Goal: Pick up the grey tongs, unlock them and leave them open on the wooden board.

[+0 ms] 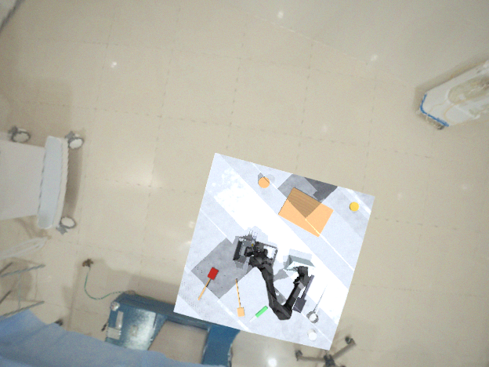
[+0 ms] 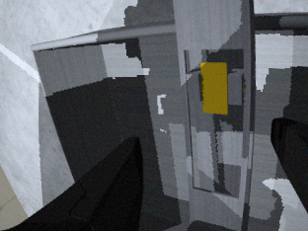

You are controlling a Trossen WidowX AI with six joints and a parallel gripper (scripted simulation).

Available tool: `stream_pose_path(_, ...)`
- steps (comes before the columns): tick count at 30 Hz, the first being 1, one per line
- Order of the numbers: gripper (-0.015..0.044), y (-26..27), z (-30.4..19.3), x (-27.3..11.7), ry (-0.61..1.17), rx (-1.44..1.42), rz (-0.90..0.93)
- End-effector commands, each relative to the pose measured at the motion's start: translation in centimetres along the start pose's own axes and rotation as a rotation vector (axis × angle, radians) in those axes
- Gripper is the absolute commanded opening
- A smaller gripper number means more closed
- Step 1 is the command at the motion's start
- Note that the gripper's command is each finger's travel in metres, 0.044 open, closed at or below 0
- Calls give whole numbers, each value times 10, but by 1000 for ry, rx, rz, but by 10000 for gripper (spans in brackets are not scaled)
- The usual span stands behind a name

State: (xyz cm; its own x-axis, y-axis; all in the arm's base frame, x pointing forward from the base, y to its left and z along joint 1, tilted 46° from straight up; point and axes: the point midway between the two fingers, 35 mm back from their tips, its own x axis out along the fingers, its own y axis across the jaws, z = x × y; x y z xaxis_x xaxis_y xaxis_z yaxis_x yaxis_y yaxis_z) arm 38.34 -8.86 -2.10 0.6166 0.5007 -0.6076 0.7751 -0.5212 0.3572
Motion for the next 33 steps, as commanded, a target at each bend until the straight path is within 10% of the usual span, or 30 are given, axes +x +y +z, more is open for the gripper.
stream_pose_path(1,260,0,0,9,-2,0,-1)
stream_pose_path(17,260,-2,-2,31,3,1,2)
stream_pose_path(24,76,-2,-2,27,5,1,1)
stream_pose_path(33,-3,-2,-2,27,5,1,1)
